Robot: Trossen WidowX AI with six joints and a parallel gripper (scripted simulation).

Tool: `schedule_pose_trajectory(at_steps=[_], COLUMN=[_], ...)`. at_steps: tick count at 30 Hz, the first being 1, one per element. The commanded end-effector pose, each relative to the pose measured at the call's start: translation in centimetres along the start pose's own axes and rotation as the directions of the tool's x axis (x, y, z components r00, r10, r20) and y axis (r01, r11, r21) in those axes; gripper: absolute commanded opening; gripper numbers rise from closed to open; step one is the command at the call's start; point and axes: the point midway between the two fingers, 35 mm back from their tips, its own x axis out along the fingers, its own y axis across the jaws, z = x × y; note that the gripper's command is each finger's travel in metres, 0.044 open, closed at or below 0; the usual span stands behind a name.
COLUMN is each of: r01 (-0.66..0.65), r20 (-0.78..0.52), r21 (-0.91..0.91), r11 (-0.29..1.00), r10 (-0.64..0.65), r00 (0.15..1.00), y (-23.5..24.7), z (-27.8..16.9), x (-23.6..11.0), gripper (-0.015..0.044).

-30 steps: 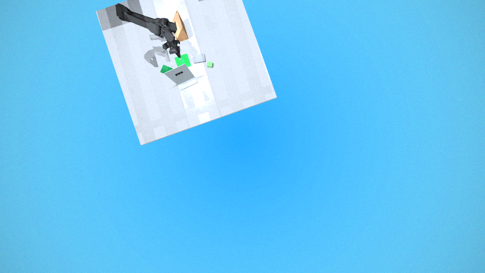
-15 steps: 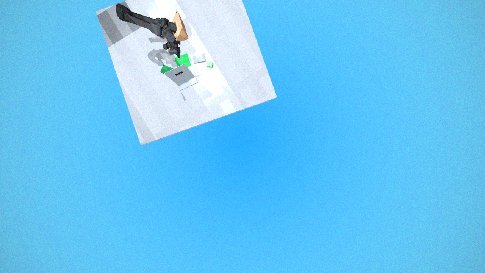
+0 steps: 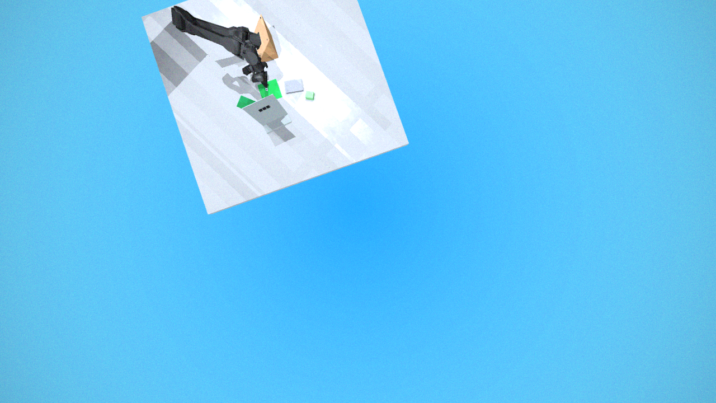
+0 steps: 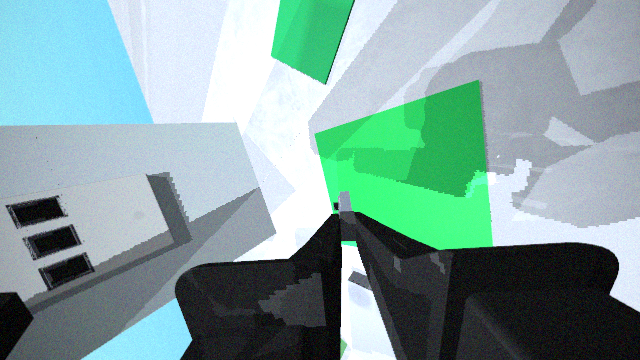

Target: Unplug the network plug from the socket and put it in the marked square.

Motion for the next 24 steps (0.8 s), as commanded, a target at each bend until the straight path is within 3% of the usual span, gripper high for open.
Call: schedule_pose_trajectory(at_steps=[1,24], r01=[0.004,0.000], r20=[-0.005,-0.003], r21=[-0.007,-0.009], r11=[1.000,1.000], r10=[-0.004,0.000], r00=[1.000,1.000], y=[-0.4,-1.7], z=[-0.1,0.1], x=[0.3,2.1], gripper=[0.0000,0.0000])
